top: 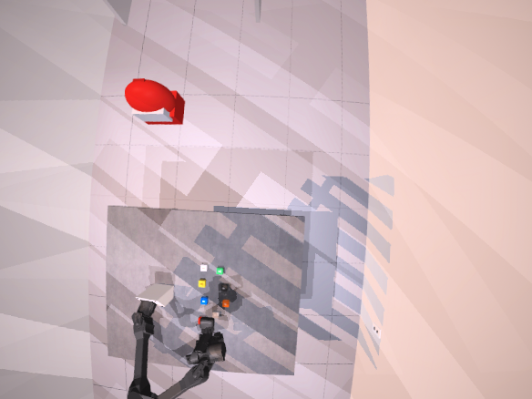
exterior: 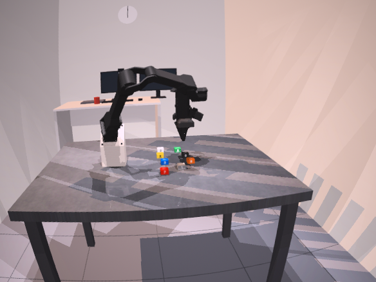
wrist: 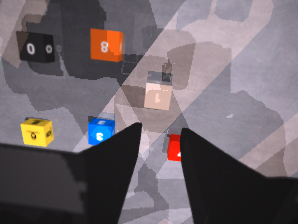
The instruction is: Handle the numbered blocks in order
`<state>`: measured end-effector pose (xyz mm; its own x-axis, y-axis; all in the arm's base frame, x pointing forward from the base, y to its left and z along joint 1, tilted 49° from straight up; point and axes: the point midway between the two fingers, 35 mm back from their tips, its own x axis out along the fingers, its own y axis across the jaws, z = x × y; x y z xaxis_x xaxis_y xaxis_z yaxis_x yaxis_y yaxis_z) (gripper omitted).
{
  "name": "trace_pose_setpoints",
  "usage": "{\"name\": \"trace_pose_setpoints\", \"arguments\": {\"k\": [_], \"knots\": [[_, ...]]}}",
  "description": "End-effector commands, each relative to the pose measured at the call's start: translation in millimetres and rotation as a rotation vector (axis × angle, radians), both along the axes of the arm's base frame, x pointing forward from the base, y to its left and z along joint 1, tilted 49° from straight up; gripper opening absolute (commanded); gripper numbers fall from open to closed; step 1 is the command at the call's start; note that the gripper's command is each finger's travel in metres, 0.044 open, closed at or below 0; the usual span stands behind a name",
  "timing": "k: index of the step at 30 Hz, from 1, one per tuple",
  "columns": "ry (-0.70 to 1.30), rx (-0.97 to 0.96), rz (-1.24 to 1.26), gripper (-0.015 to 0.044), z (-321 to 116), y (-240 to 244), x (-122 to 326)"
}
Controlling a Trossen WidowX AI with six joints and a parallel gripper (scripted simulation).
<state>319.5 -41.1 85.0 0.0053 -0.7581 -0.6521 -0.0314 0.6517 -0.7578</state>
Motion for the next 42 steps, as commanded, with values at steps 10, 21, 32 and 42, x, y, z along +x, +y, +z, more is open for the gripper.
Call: {"name": "trace_pose_setpoints", "arguments": {"k": [10, 21, 32, 42], "knots": [[0.000, 0.052, 0.009, 0.0120, -120, 122, -32], [-0.004, 0.017, -0.004, 0.0120, -188, 167, -90], [-0.005, 0.013, -0.004, 0.0400, -242, 105, -90], [-0.005, 0.013, -0.004, 0.0400, -252, 94, -89]]}}
